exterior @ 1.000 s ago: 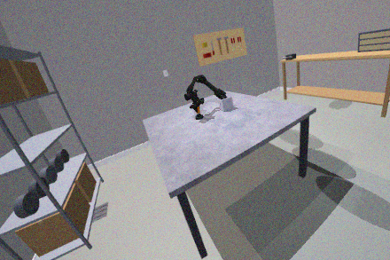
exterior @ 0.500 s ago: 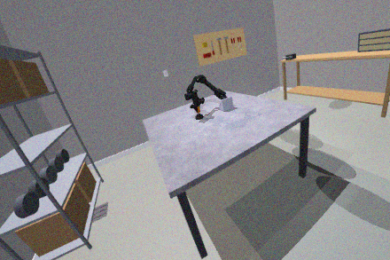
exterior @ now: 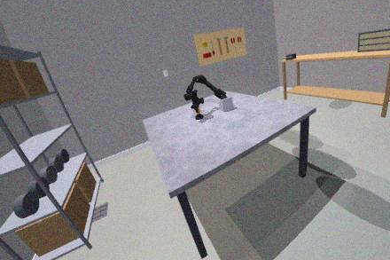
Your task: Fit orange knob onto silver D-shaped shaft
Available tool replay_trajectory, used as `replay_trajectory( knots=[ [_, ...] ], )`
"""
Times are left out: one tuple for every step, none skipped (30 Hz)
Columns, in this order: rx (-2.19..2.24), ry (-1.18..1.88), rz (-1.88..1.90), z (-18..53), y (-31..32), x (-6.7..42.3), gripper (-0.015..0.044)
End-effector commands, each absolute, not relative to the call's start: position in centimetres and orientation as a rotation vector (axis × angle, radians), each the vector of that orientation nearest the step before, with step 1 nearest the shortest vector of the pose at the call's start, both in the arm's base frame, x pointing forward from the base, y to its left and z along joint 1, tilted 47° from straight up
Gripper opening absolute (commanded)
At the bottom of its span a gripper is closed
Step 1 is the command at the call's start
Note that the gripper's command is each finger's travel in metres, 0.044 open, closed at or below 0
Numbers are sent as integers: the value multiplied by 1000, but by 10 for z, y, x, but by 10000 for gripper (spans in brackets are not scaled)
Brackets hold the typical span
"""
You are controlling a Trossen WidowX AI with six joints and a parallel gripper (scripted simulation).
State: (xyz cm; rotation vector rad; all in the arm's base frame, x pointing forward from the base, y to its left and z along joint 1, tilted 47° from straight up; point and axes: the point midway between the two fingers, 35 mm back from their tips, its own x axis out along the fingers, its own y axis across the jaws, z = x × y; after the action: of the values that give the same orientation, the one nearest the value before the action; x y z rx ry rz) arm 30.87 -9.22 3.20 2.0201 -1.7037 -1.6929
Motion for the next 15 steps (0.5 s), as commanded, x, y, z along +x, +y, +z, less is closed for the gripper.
replay_trajectory(
  knots=[
    [2021, -1693, -1694, 31, -93, 309, 0],
    [2021, -1693, -1694, 32, -92, 309, 0],
    [2021, -1693, -1694, 32, -92, 309, 0],
    [2021, -1693, -1694, 32, -92, 309, 0],
    [2021, -1693, -1694, 32, -92, 308, 0],
    [2021, -1693, -1694, 31, -92, 308, 0],
    [2021, -1693, -1694, 31, -92, 308, 0],
    [2021, -1693, -1694, 31, -92, 308, 0],
    [2021, -1693, -1694, 31, -92, 308, 0],
    [2021, -1693, -1694, 31, -92, 308, 0],
    [2021, -1693, -1694, 32, -91, 308, 0],
    [2021, -1693, -1694, 33, -90, 308, 0],
    [2021, -1693, -1694, 34, -90, 307, 0],
    [2021, -1693, -1694, 34, -89, 307, 0],
    [2021, -1693, -1695, 34, -89, 306, 0]
  ],
)
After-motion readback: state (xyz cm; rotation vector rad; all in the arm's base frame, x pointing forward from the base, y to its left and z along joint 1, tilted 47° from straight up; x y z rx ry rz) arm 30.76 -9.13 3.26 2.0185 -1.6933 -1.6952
